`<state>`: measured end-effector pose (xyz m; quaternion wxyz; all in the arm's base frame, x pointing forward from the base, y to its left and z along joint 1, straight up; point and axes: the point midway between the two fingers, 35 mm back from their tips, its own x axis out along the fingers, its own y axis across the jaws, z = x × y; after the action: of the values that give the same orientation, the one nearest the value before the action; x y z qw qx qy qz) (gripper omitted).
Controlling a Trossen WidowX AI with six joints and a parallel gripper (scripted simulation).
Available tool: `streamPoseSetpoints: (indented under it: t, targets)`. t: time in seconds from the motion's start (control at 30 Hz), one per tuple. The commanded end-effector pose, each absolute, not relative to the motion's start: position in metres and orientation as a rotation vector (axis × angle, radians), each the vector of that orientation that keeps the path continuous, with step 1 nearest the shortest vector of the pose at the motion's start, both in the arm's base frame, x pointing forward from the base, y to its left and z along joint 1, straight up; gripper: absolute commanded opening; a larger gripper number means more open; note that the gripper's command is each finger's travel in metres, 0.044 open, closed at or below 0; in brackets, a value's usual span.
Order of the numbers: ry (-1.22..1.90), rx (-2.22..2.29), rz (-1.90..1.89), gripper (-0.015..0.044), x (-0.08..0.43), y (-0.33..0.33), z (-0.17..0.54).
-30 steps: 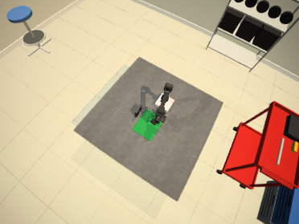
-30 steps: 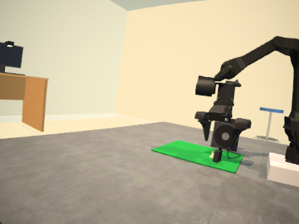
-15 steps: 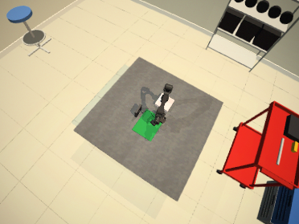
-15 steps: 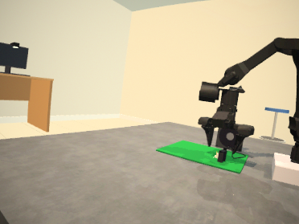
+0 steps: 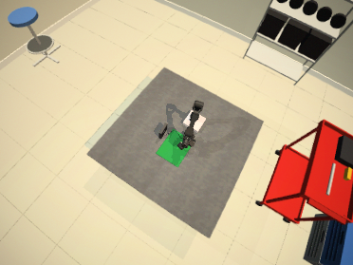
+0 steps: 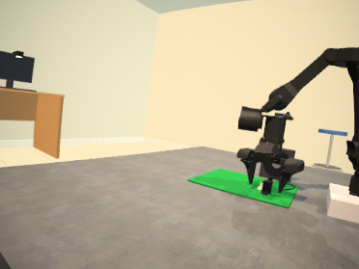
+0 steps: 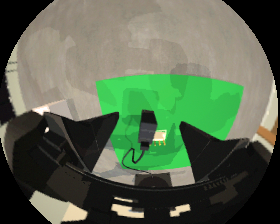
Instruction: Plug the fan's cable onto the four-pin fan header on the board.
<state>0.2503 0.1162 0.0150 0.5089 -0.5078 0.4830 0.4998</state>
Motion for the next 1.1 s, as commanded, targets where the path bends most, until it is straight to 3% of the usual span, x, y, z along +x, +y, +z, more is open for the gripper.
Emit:
streamPoseSetpoints:
  t: [0.0, 0.23, 0.77, 1.07]
  targets:
    - [1.176, -1.218, 1.212, 0.0440, 0.247, 0.115, 0.008]
    - [1.176, -1.218, 1.212, 0.0440, 0.247, 0.115, 0.008]
    - [1.170, -1.223, 1.207, 0.0020, 0.249, 0.116, 0.010]
    - [1.175, -1.218, 1.211, 0.0000, 0.248, 0.115, 0.060]
